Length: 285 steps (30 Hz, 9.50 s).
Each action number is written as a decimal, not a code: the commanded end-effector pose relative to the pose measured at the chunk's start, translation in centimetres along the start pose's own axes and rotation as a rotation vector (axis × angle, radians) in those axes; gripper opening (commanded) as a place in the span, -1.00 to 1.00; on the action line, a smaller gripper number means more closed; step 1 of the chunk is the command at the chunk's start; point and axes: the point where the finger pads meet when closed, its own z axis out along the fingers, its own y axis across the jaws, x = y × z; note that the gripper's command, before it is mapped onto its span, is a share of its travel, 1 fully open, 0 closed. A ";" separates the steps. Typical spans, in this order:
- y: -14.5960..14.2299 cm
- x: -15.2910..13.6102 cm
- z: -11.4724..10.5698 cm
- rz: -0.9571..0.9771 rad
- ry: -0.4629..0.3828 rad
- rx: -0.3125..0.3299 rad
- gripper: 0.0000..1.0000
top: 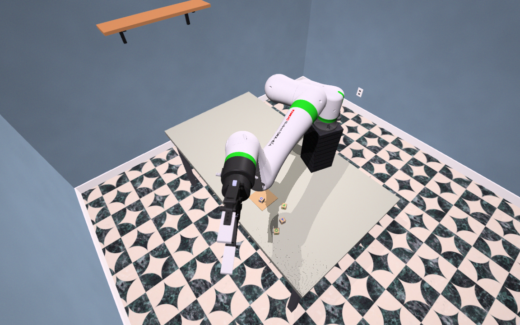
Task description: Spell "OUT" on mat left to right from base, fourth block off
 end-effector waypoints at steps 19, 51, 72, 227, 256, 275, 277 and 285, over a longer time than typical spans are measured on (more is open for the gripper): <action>-7.7 5.1 -0.6 -0.120 0.136 0.105 1.00; -24.8 12.6 -5.4 -0.300 0.373 0.352 1.00; -40.7 16.5 -14.0 -0.403 0.559 0.621 1.00; -70.6 22.0 -59.4 -0.219 0.936 1.645 1.00; -70.6 22.1 -59.6 -0.216 0.937 1.649 1.00; -70.6 22.1 -59.6 -0.216 0.937 1.649 1.00; -70.6 22.1 -59.6 -0.216 0.937 1.649 1.00; -70.5 22.0 -59.7 -0.216 0.937 1.649 1.00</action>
